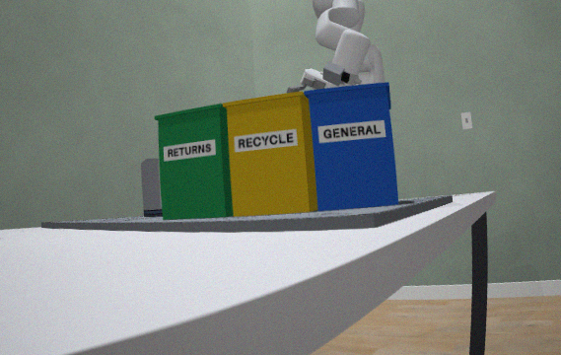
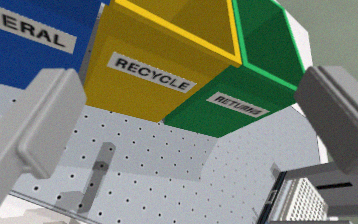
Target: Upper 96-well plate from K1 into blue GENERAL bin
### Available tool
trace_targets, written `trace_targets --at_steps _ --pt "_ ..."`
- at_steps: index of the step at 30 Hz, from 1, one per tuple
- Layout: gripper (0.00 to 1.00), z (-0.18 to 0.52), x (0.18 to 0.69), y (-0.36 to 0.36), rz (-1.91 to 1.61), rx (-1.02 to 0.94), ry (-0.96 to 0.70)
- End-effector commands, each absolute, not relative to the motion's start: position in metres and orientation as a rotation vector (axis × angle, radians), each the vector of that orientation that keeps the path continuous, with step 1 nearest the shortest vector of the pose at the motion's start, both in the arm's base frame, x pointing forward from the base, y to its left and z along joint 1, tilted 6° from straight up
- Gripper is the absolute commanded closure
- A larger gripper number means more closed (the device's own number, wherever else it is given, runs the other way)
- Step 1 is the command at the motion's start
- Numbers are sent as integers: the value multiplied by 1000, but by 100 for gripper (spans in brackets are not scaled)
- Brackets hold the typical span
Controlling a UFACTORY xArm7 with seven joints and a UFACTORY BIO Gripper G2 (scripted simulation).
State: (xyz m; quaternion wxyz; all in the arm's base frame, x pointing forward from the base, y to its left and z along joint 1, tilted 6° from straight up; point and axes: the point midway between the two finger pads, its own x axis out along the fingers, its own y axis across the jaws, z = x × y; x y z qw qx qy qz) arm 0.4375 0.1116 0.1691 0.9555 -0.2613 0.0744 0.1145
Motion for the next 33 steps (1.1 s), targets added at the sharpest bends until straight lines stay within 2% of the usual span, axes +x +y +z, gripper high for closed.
trace_targets --at_steps 1,14,33 --pt "63 168 448 101 213 -422 178" --pt "63 172 485 60 107 -108 103" --pt "63 209 510 10 28 40 -27"
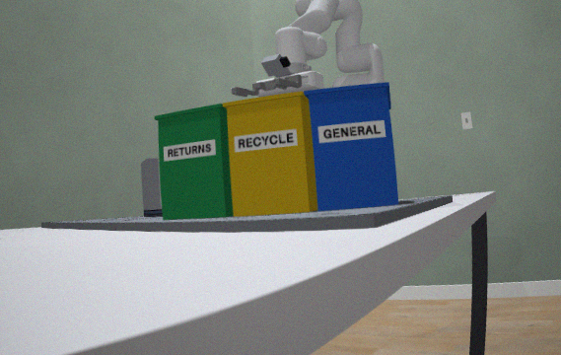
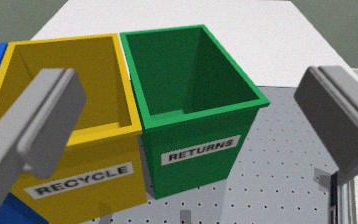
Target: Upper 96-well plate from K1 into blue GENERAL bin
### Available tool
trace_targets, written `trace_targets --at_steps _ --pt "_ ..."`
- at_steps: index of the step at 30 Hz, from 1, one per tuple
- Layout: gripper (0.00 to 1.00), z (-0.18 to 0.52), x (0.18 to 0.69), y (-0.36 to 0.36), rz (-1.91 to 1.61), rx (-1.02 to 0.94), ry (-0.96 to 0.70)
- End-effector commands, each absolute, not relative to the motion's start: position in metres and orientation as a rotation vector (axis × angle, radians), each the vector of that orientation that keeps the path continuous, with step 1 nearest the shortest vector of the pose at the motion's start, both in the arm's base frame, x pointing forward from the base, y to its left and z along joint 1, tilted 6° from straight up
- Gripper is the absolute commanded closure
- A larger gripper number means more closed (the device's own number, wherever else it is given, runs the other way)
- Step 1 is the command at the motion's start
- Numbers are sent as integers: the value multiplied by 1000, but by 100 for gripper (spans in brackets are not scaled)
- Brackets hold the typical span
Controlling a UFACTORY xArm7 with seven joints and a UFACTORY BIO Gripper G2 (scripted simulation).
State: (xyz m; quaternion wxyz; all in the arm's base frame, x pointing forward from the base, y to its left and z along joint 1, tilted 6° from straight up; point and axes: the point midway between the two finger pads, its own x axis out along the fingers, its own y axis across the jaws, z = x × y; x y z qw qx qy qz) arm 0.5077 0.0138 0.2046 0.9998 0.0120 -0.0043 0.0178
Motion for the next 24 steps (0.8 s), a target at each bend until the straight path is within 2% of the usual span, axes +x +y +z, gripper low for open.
trace_targets --at_steps 1,18,24 --pt "63 212 512 6 15 59 -51" --pt "63 225 517 -12 6 71 -67" --pt "63 216 519 -41 -194 78 -60"
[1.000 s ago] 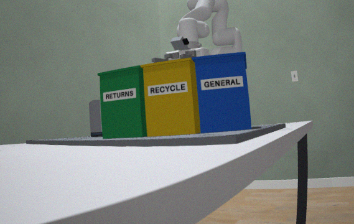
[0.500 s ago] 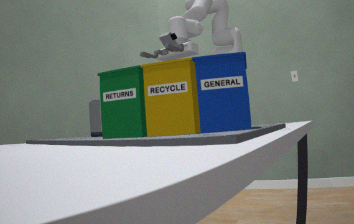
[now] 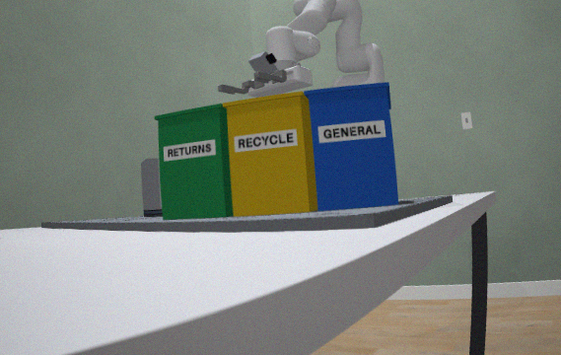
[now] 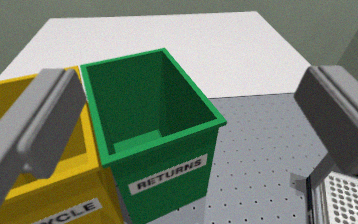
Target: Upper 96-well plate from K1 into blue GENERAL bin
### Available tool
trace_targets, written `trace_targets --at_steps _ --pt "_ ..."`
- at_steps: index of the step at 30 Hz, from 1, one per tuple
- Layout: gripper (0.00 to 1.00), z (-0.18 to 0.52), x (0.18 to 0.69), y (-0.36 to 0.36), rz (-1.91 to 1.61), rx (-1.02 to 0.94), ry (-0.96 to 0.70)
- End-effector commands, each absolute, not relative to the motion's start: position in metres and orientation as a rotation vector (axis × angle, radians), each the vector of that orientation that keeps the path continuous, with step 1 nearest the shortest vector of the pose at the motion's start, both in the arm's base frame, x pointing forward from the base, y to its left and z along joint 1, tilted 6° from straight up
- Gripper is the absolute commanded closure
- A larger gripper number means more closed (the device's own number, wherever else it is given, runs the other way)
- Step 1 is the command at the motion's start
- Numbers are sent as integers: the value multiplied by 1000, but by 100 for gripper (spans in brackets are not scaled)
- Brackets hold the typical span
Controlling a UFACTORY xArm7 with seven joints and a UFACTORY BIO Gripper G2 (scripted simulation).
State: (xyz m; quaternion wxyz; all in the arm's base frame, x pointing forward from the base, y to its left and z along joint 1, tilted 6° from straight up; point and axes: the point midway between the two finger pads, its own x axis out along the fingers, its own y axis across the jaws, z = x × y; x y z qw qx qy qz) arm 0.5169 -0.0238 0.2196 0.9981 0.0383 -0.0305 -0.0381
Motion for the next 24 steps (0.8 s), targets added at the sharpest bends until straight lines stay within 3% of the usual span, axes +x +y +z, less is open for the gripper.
trace_targets --at_steps 1,8,24 --pt "63 214 519 -45 -227 79 -59" --pt "63 204 521 -79 -461 86 -49" --pt "63 184 525 -146 -463 85 -49"
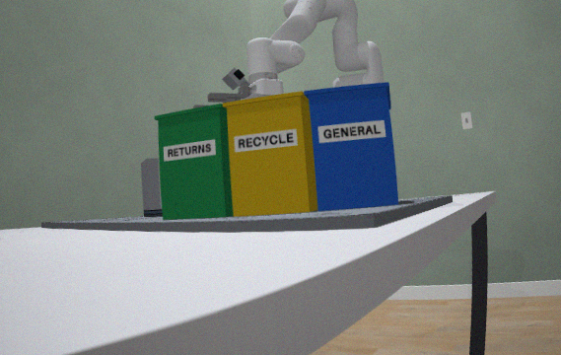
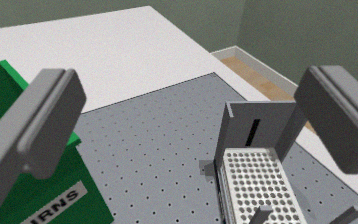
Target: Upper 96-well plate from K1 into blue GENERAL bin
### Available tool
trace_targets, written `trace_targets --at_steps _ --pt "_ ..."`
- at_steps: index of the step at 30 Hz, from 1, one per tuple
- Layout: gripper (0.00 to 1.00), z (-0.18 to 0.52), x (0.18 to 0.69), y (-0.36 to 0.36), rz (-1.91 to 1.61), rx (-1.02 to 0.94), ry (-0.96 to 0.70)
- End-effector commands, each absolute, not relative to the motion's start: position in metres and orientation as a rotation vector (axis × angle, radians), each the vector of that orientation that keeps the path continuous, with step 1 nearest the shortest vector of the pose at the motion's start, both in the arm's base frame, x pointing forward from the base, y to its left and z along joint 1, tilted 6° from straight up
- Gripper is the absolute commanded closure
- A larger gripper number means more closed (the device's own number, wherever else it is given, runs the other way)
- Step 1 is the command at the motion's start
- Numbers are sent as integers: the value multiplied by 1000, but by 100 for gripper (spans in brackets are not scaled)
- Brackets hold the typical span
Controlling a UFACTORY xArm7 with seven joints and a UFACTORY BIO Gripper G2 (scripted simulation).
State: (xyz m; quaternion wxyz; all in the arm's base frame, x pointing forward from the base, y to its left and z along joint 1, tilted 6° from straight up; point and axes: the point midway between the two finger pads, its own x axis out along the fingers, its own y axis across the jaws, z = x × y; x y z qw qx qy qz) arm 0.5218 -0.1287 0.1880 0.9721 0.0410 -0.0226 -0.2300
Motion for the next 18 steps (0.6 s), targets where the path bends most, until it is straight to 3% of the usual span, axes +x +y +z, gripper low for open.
trace_targets --at_steps 1,18 --pt "63 183 525 -151 -463 85 -49" --pt "63 161 529 -222 -463 85 -49"
